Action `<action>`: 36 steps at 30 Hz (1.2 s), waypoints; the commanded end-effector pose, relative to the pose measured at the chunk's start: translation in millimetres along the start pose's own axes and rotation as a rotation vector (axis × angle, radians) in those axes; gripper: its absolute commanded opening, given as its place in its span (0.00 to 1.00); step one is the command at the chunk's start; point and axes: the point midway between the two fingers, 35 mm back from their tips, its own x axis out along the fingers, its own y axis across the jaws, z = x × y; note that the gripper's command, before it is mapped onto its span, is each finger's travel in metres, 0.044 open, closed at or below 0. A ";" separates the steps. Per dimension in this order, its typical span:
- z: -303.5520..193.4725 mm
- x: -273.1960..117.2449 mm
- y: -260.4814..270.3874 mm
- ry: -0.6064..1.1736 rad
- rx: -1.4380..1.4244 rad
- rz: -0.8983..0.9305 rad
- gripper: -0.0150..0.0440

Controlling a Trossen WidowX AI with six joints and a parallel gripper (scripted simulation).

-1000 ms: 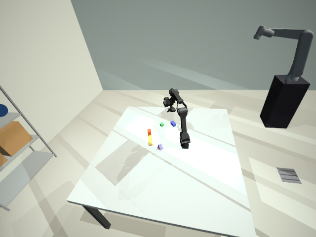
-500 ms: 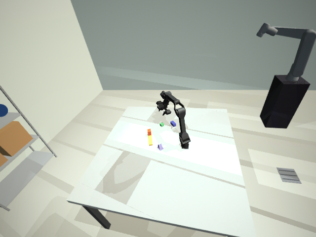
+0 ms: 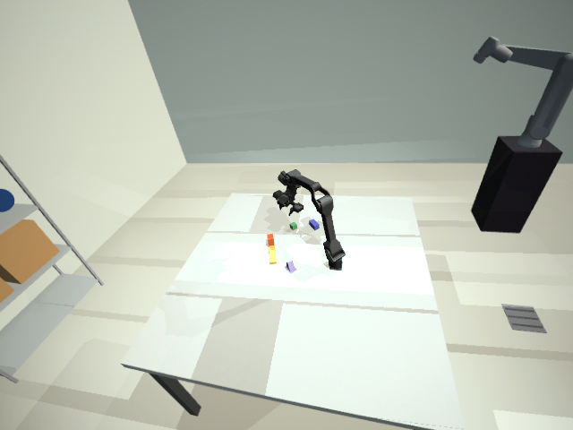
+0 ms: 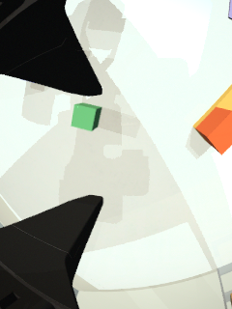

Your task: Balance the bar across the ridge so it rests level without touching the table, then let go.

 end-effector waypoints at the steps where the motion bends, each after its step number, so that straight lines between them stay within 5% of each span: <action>1: 13.5 5.4 -0.8 0.005 -0.060 0.028 0.79; 36: 164.8 52.7 26.9 0.055 -0.705 0.305 0.79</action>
